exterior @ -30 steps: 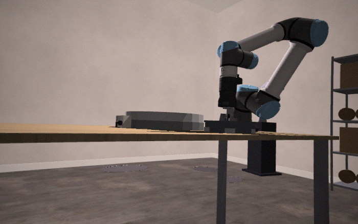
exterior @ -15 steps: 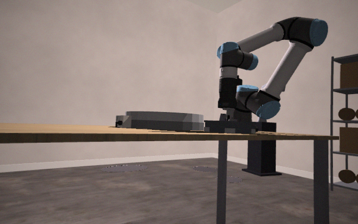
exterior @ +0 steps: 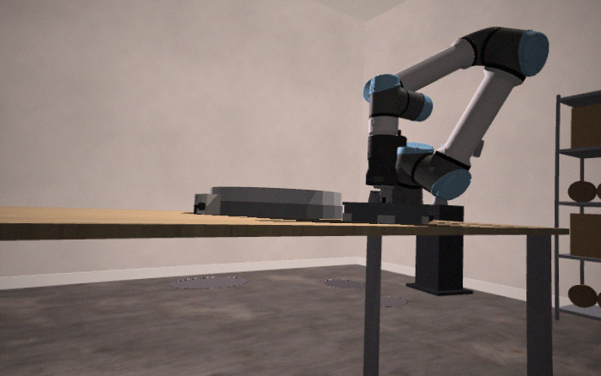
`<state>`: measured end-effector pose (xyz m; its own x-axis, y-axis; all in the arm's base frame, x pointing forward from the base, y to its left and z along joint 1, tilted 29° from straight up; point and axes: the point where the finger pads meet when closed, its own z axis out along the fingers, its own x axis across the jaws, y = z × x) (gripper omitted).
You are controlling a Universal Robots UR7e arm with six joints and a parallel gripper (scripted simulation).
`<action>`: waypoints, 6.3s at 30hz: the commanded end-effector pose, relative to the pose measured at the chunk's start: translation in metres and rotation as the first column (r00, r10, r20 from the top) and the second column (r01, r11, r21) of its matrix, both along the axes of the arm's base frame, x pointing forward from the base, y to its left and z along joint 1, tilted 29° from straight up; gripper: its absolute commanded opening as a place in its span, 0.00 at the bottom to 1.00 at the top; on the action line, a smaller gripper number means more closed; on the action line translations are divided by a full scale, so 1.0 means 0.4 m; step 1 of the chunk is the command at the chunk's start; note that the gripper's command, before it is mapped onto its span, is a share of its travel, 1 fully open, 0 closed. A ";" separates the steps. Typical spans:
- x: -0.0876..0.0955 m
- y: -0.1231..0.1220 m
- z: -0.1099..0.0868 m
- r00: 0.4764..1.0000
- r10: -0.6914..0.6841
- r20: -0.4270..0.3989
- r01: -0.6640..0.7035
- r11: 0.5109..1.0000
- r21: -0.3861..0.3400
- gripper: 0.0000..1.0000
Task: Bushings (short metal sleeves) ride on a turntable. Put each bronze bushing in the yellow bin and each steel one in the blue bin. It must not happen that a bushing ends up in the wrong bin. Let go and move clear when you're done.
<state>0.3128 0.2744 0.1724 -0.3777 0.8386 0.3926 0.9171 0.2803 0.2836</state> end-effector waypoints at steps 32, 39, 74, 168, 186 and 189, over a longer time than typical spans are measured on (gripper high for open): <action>0.003 0.004 -0.005 1.000 -0.001 -0.001 0.001 1.000 0.000 0.47; 0.003 0.004 -0.005 1.000 -0.001 -0.001 0.001 1.000 0.000 0.47; 0.003 0.004 -0.005 1.000 -0.001 -0.001 0.001 1.000 0.000 0.47; -0.006 -0.003 0.027 1.000 0.000 -0.002 0.000 1.000 -0.001 0.47; -0.008 -0.010 0.038 1.000 0.000 -0.003 0.000 1.000 -0.001 0.47; -0.007 -0.010 0.040 1.000 0.000 -0.003 0.000 1.000 -0.001 0.47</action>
<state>0.3081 0.2716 0.1825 -0.3736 0.8397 0.3941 0.9200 0.2811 0.2732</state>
